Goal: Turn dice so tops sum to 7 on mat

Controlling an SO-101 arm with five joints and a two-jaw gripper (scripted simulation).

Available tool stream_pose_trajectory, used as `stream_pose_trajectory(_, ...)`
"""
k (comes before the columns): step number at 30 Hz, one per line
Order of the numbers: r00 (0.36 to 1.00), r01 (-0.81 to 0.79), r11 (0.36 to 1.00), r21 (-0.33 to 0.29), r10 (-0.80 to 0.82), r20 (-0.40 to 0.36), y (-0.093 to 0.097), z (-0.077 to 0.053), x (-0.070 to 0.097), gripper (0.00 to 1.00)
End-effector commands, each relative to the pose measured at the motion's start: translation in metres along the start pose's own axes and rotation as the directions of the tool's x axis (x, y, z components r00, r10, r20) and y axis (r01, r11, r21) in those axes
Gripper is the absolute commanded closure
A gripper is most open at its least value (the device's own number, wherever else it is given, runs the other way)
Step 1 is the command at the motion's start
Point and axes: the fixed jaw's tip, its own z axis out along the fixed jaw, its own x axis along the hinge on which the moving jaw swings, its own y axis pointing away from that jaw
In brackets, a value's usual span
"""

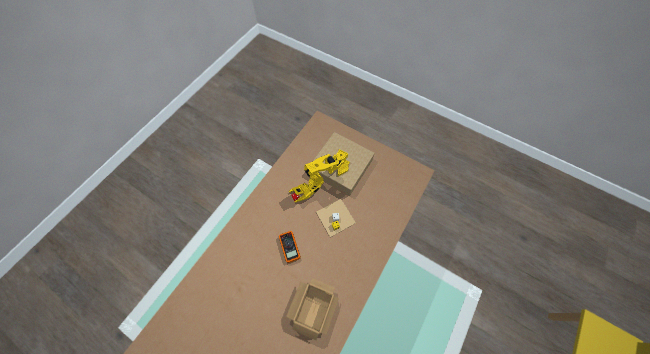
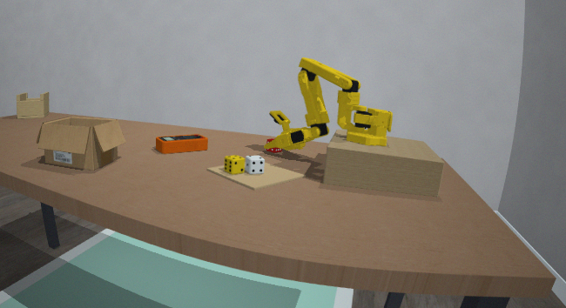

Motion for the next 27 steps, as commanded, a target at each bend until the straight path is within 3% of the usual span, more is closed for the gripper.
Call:
stream_pose_trajectory(1, 1.0, 0.003, 1.0, 0.009, -0.003, 0.002, -0.002, 0.0, 0.001, 0.64)
stream_pose_trajectory(20, 1.0, 0.003, 1.0, 0.008, -0.003, 0.002, -0.002, -0.014, -0.038, 0.64)
stream_pose_trajectory(27, 1.0, 0.003, 1.0, 0.008, -0.003, 0.002, -0.002, -0.019, -0.044, 0.64)
